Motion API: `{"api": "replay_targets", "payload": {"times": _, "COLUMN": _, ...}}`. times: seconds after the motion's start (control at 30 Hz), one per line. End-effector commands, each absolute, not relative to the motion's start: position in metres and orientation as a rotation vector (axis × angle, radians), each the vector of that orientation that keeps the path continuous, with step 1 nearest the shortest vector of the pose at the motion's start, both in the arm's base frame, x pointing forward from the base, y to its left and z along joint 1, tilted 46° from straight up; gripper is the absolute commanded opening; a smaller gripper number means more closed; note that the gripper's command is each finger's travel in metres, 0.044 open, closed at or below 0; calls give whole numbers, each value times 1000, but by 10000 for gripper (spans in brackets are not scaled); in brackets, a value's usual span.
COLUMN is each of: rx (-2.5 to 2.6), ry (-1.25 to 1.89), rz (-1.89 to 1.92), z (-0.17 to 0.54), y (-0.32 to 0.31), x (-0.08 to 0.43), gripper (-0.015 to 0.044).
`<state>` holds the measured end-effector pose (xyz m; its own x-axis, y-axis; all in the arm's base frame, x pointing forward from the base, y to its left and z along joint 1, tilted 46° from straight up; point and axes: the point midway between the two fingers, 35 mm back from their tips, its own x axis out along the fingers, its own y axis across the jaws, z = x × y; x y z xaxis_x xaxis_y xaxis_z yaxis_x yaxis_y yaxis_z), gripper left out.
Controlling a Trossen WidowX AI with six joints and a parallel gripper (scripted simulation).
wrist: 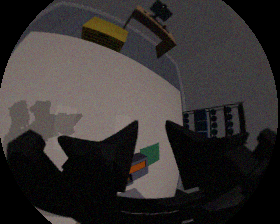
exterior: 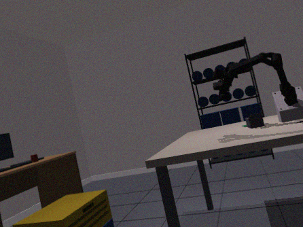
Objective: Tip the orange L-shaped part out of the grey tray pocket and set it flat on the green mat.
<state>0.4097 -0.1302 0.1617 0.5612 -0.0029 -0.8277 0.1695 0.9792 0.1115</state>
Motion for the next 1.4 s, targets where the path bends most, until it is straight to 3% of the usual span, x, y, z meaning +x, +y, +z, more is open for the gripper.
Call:
{"api": "replay_targets", "payload": {"times": 0.0, "rx": 250, "ry": 1183, "rz": 85, "z": 108, "y": -120, "x": 355, "gripper": 180}}
{"api": "replay_targets", "payload": {"times": 0.23, "rx": 628, "ry": 1339, "rz": 536, "z": 69, "y": -70, "x": 244, "gripper": 180}}
{"api": "replay_targets", "payload": {"times": 0.53, "rx": 641, "ry": 1336, "rz": 546, "z": 64, "y": -64, "x": 243, "gripper": 180}}
{"api": "replay_targets", "payload": {"times": 0.77, "rx": 642, "ry": 1334, "rz": 548, "z": 19, "y": -18, "x": 253, "gripper": 180}}
{"api": "replay_targets", "payload": {"times": 1.37, "rx": 642, "ry": 1334, "rz": 548, "z": 5, "y": -4, "x": 256, "gripper": 180}}
